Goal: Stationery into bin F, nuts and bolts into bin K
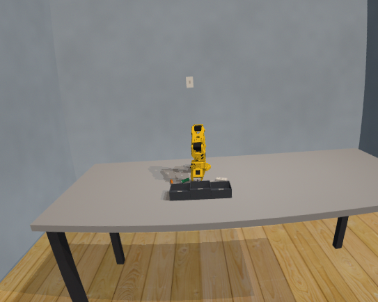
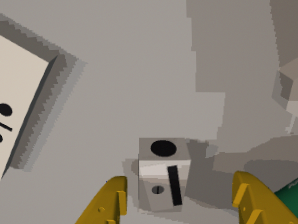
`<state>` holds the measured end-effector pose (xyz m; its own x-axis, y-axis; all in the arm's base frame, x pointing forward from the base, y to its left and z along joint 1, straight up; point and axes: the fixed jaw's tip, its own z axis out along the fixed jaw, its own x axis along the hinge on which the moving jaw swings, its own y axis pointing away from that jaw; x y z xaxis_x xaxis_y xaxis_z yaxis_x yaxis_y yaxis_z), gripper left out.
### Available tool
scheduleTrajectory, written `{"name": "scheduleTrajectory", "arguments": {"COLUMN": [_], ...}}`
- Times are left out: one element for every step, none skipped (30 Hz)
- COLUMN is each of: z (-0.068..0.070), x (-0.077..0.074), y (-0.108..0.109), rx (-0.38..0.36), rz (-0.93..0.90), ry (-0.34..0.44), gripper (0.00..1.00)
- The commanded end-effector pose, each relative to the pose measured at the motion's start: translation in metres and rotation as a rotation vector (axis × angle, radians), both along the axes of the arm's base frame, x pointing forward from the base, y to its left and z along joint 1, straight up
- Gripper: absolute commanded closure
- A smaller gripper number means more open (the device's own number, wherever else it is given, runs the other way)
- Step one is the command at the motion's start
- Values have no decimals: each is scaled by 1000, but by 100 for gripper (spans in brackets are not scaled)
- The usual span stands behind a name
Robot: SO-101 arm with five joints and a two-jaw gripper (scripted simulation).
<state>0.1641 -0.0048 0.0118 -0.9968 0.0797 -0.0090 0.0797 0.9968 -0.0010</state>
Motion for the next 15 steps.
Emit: {"name": "scheduleTrajectory", "arguments": {"z": [1,1,1,1,1,-3,-3,-3,-3,-3,-3,-3,-3,-3,-3], "x": [3,3,3,3,3,1,1,1,1,1,1,1,1,1,1], "y": [-1,-1,-1,-1,-1,-1,-1,-1,-1,-1,-1,-1,-1,-1,-1], "rx": [-1,-1,-1,-1,-1,1,1,1,1,1,1,1,1,1,1], "rz": [2,2,2,2,2,2,2,2,2,2,2,2,2,2,2], "ry": [-21,-21,-21,-21,-21,-4,-4,-4,-4,-4,-4,-4,-4,-4,-4], "gripper": [78,78,78,78,78,78,78,78,78,78,78,78,78,78,78]}}
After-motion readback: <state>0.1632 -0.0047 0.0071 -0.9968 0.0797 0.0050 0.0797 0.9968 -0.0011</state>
